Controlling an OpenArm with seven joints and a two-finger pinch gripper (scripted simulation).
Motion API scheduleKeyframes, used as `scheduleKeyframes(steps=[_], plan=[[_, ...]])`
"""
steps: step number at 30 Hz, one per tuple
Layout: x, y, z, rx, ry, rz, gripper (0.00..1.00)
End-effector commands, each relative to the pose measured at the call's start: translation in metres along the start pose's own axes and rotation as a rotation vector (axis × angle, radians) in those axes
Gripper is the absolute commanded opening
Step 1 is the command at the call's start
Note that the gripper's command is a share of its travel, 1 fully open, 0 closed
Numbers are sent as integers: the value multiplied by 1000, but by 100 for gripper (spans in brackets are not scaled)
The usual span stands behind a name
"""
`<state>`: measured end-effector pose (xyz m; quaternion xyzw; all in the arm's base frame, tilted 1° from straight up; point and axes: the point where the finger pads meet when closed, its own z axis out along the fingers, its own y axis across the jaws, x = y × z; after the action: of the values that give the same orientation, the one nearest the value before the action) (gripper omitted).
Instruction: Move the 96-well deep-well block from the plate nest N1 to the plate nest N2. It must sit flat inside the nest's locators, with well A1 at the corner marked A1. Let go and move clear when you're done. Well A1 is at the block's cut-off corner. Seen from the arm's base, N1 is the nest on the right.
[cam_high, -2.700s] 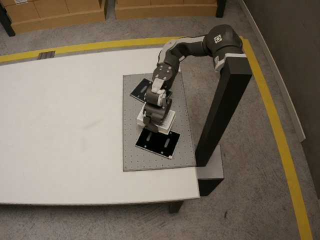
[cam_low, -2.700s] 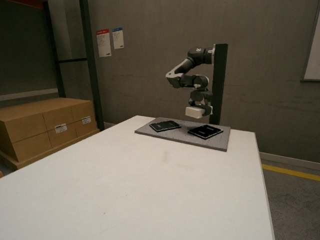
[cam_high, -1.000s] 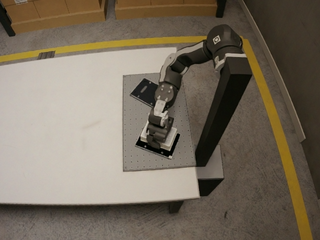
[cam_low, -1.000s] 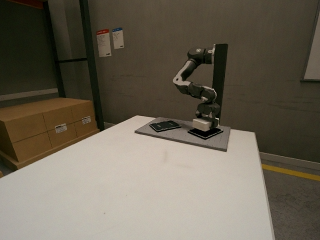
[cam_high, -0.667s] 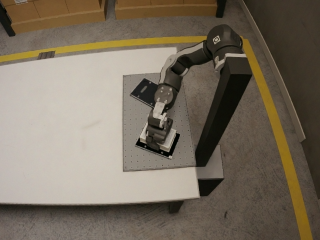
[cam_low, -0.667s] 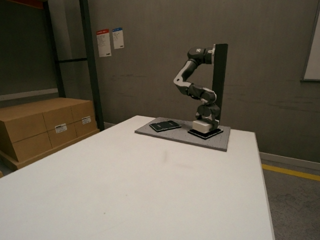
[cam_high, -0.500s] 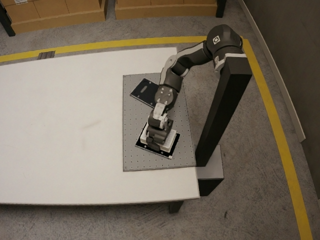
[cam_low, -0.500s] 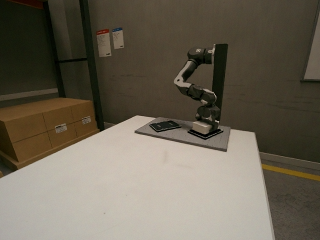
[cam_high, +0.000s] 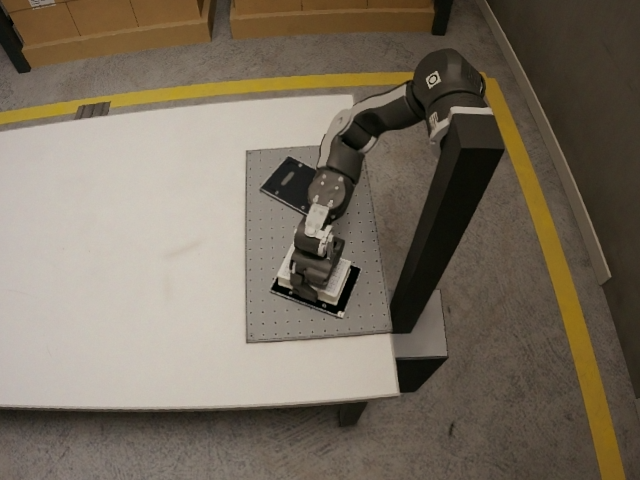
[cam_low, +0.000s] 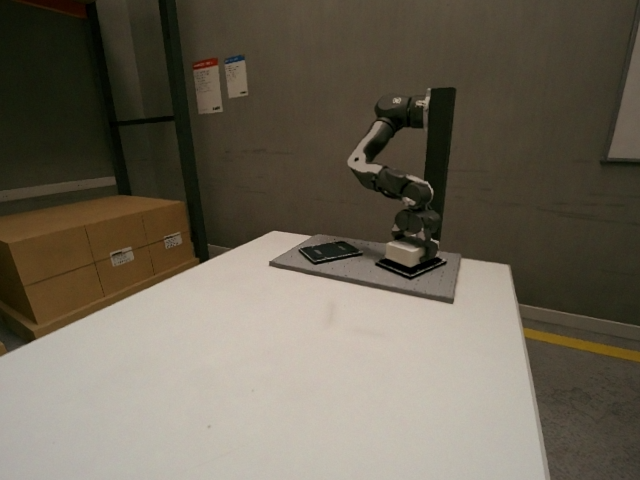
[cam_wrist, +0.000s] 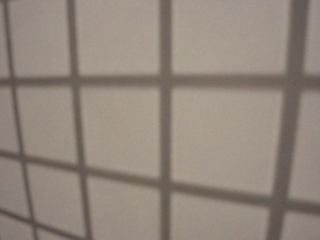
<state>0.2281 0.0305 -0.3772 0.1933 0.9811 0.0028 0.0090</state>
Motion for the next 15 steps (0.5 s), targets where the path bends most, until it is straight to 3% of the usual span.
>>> scheduleKeyframes(steps=[1,15], plan=[[0,0,-2,0,1,5,0],[3,-3,1,6,3,1,0]])
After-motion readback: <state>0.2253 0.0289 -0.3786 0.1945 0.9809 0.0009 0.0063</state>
